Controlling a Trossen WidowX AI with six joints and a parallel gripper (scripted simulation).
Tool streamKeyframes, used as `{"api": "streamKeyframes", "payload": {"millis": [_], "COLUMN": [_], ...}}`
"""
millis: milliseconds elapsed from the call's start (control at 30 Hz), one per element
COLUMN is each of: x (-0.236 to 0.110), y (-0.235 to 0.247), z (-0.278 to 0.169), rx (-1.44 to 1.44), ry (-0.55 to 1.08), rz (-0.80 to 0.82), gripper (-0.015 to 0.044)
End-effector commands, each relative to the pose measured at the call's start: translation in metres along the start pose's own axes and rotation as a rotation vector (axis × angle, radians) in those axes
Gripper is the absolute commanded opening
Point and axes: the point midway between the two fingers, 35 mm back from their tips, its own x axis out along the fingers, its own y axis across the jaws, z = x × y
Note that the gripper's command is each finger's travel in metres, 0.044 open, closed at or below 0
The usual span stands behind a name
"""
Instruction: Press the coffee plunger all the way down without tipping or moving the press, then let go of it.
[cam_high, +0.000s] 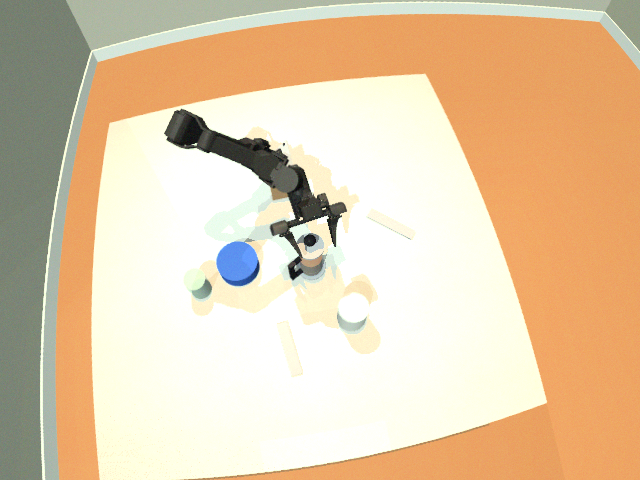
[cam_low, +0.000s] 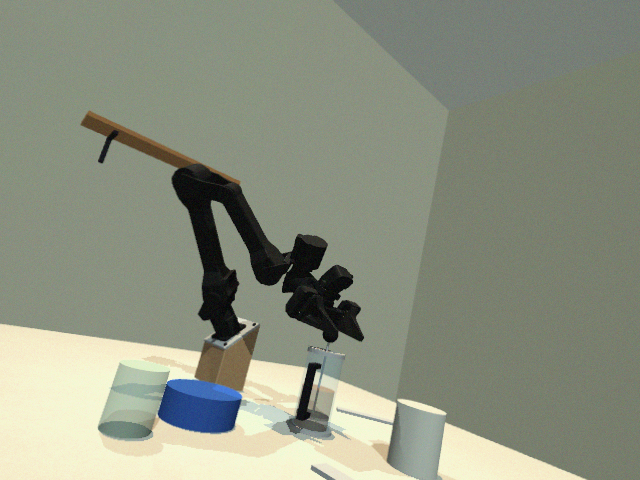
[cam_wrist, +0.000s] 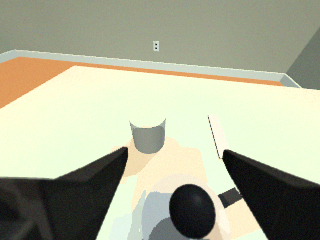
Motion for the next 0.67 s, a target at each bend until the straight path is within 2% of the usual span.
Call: {"api": "streamKeyframes", "payload": {"millis": [0, 100, 333, 633], "x": [-0.003, -0.015, -0.065, -0.067], "y": [0.001, 0.003, -0.007, -0.008], "z": [0.004, 0.016, 0.051, 0.051], "rx": [0.003, 0.004, -0.005, -0.005], "ry": [0.001, 0.009, 0.014, 0.014], "rz": [0.006, 0.010, 0.003, 0.002], "gripper": [0.0440, 0.0440, 0.0440, 0.0440]}}
